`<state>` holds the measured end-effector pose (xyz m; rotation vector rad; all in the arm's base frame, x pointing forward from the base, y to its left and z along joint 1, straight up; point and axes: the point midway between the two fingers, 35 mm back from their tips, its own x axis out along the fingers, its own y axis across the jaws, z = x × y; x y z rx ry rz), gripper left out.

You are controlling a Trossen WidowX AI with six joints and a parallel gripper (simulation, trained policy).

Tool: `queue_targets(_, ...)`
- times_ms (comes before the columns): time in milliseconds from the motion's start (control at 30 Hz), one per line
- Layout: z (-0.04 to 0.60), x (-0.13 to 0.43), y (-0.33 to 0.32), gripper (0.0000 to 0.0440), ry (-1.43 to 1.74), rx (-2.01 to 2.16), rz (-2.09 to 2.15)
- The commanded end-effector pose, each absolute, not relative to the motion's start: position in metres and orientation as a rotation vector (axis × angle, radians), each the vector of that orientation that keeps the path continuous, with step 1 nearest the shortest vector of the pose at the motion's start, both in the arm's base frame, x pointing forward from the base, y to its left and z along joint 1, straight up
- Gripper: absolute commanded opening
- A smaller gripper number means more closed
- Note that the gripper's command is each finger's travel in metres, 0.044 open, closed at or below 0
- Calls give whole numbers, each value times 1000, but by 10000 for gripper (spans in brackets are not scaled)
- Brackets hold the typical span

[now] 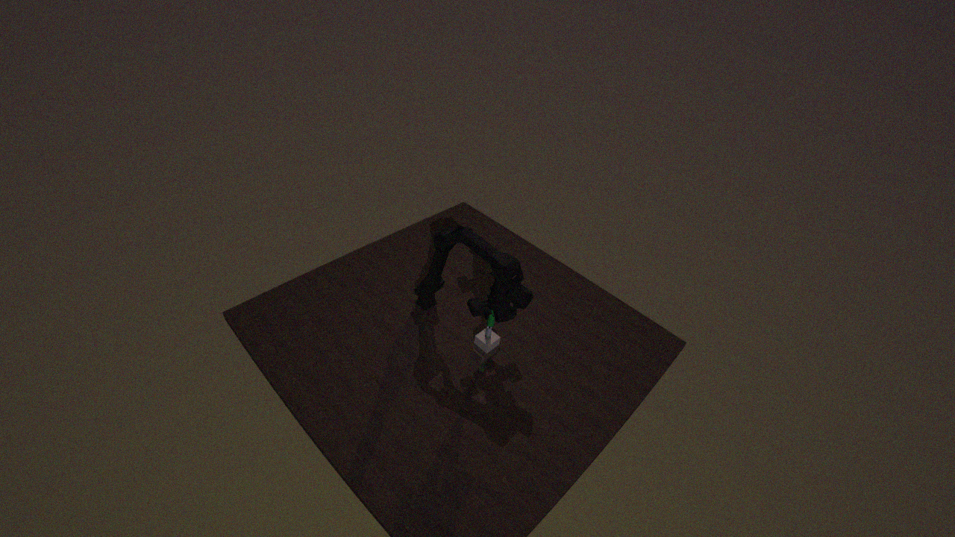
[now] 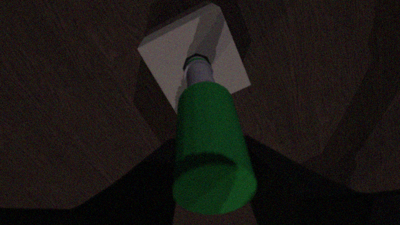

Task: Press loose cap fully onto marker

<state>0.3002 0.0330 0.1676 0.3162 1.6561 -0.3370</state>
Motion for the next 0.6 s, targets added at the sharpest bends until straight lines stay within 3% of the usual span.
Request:
queue_targets(0, 161, 299, 32, 0, 1662, 322, -347)
queue_targets(567, 123, 297, 34, 0, 1702, 311, -321)
